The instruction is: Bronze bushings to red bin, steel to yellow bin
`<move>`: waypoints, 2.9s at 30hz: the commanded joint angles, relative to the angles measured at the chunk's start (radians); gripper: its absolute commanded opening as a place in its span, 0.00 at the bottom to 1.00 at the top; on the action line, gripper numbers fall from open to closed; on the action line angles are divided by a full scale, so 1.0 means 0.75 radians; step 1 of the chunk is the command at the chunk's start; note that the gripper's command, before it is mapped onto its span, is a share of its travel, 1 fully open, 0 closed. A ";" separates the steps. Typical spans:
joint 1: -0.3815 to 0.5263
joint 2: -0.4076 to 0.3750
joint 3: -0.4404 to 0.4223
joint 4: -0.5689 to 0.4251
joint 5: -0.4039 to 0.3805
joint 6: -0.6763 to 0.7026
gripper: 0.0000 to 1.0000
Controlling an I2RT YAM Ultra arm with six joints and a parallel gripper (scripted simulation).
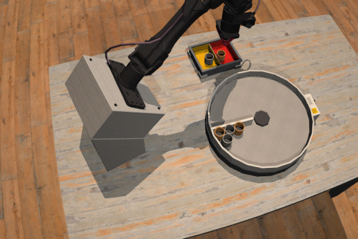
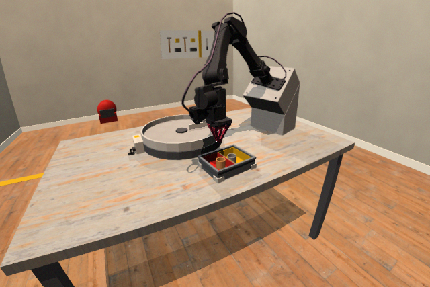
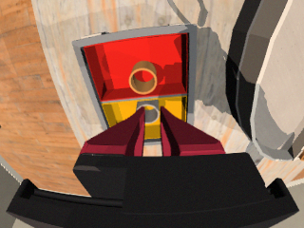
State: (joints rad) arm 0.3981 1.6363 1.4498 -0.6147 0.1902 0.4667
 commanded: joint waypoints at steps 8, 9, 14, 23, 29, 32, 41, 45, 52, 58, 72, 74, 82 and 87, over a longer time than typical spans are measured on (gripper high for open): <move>0.021 -0.040 0.011 -0.003 0.018 0.006 0.15; 0.021 -0.040 0.011 -0.003 0.018 0.006 0.15; 0.021 -0.040 0.011 -0.003 0.018 0.006 0.15; 0.021 -0.040 0.011 -0.003 0.018 0.006 0.15; 0.021 -0.040 0.011 -0.003 0.018 0.006 0.15; 0.021 -0.040 0.011 -0.003 0.018 0.006 0.15; 0.021 -0.040 0.011 -0.003 0.018 0.006 0.15; 0.021 -0.040 0.011 -0.003 0.018 0.006 0.15; 0.021 -0.040 0.011 -0.003 0.018 0.006 0.15; 0.006 -0.043 -0.028 0.013 0.015 -0.007 0.14; -0.420 -0.280 -0.443 0.205 -0.266 -0.299 0.14; -0.555 -0.317 -0.528 0.246 -0.350 -0.392 0.14; -1.164 -0.227 -0.637 0.380 -0.733 -0.833 0.14; -1.353 -0.106 -0.597 0.363 -0.894 -0.991 0.14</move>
State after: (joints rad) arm -0.5705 1.5253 0.9665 -0.3508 -0.3450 -0.1539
